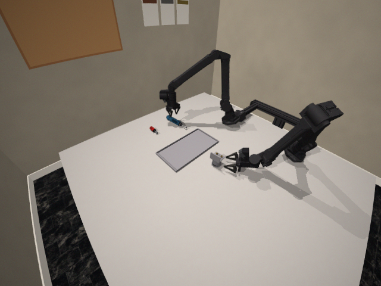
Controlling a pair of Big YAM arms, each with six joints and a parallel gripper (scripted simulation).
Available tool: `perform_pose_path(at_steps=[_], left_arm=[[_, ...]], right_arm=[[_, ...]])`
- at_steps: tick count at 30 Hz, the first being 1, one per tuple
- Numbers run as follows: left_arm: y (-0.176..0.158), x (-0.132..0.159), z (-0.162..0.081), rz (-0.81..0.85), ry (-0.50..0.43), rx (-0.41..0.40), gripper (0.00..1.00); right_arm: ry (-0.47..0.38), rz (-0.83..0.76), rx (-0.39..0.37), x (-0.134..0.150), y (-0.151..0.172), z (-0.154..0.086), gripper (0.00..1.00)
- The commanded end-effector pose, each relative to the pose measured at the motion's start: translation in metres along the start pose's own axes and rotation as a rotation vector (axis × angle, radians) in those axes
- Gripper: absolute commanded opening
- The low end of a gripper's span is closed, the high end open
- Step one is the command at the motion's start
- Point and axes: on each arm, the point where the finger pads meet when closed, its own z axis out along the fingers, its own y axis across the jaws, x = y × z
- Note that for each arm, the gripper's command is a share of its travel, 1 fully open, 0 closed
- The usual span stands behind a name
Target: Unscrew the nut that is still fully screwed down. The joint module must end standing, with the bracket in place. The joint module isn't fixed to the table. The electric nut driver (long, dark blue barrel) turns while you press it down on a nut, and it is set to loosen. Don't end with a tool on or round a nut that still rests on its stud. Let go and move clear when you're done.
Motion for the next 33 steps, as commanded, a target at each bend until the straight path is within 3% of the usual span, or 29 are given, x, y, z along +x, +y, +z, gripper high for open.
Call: perform_pose_path(at_steps=[1, 8, 13, 25, 30, 33], left_arm=[[-0.003, -0.020, -0.003, 0.003, -0.015, 0.006, 0.86], [-0.002, -0.036, -0.008, 0.001, -0.015, 0.004, 0.86], [-0.001, -0.028, -0.008, -0.005, -0.002, 0.002, 0.86], [-0.003, -0.065, -0.016, 0.001, -0.015, 0.004, 0.86], [-0.003, -0.053, -0.016, -0.008, 0.004, 0.005, 0.86], [-0.004, -0.073, -0.018, 0.002, -0.016, 0.006, 0.86]], right_arm=[[-0.023, 0.003, -0.019, -0.010, 0.009, -0.012, 0.65], [-0.023, 0.003, -0.019, -0.010, 0.009, -0.012, 0.65], [-0.023, 0.003, -0.019, -0.010, 0.009, -0.012, 0.65], [-0.023, 0.003, -0.019, -0.010, 0.009, -0.012, 0.65], [-0.023, 0.003, -0.019, -0.010, 0.009, -0.012, 0.65], [-0.023, 0.003, -0.019, -0.010, 0.009, -0.012, 0.65]])
